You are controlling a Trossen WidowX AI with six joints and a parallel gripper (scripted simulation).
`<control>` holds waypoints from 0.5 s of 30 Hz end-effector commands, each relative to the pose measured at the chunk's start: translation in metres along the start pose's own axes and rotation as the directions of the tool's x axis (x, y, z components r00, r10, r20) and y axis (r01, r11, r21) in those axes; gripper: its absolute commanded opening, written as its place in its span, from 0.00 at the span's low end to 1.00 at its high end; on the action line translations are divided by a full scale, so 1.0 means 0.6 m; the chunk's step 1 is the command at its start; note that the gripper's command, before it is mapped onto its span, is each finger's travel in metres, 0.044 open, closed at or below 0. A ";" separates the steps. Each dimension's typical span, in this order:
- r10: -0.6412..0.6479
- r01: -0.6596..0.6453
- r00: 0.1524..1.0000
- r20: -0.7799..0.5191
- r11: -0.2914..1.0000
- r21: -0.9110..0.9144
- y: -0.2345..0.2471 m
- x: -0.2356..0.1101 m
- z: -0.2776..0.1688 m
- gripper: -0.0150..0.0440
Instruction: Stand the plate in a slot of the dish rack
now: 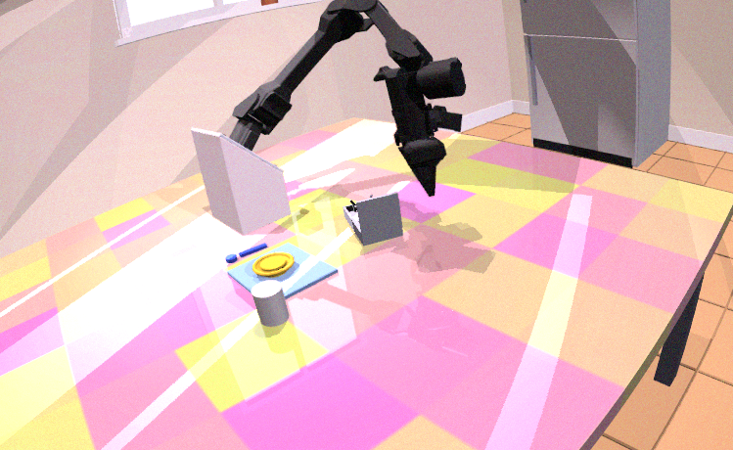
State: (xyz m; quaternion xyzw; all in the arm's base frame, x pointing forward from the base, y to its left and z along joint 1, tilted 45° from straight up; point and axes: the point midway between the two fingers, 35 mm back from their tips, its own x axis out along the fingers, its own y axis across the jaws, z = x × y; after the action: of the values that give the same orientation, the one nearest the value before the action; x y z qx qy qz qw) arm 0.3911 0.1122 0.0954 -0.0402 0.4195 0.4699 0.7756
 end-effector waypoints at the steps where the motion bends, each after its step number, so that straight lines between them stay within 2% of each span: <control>1: -0.037 0.042 0.998 -0.046 0.991 0.124 -0.057 -0.026 -0.052 0.93; 8: -0.044 0.080 0.993 -0.114 0.936 0.342 -0.136 -0.078 -0.158 0.93; 15: -0.030 0.112 0.987 -0.156 0.829 0.548 -0.181 -0.133 -0.275 0.93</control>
State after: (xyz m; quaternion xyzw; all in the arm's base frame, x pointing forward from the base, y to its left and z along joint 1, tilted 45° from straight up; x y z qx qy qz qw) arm 0.3727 -0.0485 0.0239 0.1016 0.5633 0.3241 0.7533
